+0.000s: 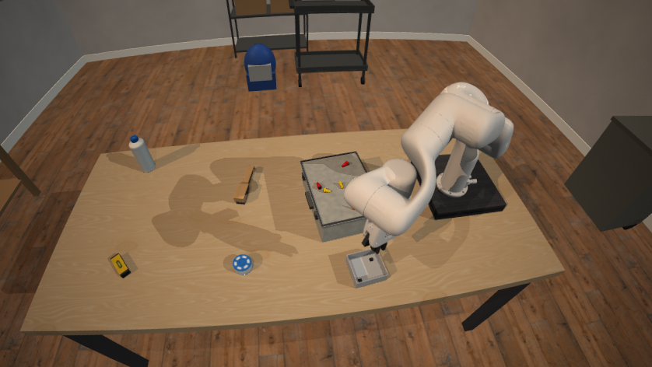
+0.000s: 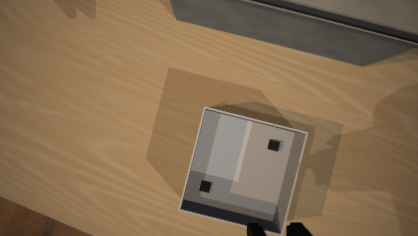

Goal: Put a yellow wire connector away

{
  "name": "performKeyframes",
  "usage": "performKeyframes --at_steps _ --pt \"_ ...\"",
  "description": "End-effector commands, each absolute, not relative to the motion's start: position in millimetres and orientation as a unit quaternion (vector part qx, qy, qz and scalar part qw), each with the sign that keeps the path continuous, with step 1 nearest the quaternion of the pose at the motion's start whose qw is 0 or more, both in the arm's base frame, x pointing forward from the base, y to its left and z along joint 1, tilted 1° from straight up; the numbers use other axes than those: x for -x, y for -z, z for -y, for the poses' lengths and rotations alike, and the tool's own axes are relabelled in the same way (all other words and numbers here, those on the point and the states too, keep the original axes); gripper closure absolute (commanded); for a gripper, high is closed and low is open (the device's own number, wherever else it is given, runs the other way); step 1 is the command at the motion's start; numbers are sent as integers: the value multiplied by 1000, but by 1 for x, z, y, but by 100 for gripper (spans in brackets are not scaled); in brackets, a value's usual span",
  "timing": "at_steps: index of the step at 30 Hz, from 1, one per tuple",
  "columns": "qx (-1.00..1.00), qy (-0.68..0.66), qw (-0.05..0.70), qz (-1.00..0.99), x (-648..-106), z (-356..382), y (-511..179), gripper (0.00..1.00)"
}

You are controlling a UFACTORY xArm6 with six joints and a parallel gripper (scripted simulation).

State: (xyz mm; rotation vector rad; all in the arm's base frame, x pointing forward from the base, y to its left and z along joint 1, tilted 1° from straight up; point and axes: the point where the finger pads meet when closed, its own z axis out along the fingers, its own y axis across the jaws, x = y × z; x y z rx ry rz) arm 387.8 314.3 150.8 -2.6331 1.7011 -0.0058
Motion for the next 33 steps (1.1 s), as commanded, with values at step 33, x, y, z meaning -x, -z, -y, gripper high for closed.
performKeyframes --at_steps 33 --pt "840 2 5 -543 -390 -316 4 97"
